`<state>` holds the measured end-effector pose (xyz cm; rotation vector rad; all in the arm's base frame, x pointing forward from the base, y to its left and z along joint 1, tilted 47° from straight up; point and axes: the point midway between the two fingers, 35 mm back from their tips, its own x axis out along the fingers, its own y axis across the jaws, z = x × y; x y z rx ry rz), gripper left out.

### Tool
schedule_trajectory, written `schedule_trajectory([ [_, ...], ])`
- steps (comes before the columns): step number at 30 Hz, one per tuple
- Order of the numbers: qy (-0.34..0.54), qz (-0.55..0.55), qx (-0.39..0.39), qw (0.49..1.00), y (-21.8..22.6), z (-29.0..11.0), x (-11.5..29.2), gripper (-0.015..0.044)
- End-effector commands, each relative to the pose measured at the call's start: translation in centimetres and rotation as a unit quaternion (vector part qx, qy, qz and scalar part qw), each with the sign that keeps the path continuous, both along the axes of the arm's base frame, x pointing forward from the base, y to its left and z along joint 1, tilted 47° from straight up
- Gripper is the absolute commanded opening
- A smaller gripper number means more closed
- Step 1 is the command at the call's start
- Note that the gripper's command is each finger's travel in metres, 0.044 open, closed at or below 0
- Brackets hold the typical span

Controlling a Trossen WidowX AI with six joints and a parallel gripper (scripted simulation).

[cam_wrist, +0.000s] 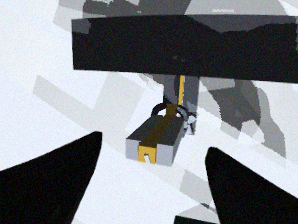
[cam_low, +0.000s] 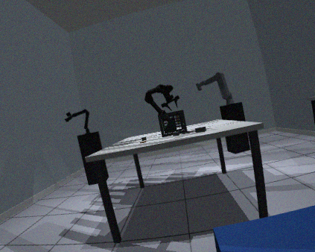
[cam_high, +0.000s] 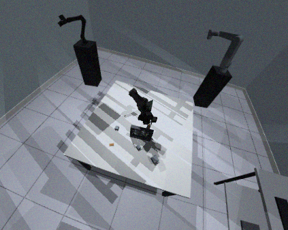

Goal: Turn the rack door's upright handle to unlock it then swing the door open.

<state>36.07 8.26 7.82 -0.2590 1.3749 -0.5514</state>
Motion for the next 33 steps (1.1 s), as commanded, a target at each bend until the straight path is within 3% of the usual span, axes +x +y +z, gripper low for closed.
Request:
schedule_trajectory([
  [1, 0.024, -0.004, -0.031, 0.999, 0.3, -0.6, -0.4, 0.0295],
  [13, 0.094, 0.0, -0.132, 0.987, 1.3, -2.0, -1.5, 0.0295],
  [33, 0.095, 0.0, -0.133, 0.987, -0.6, -3.9, -1.4, 0.0295],
])
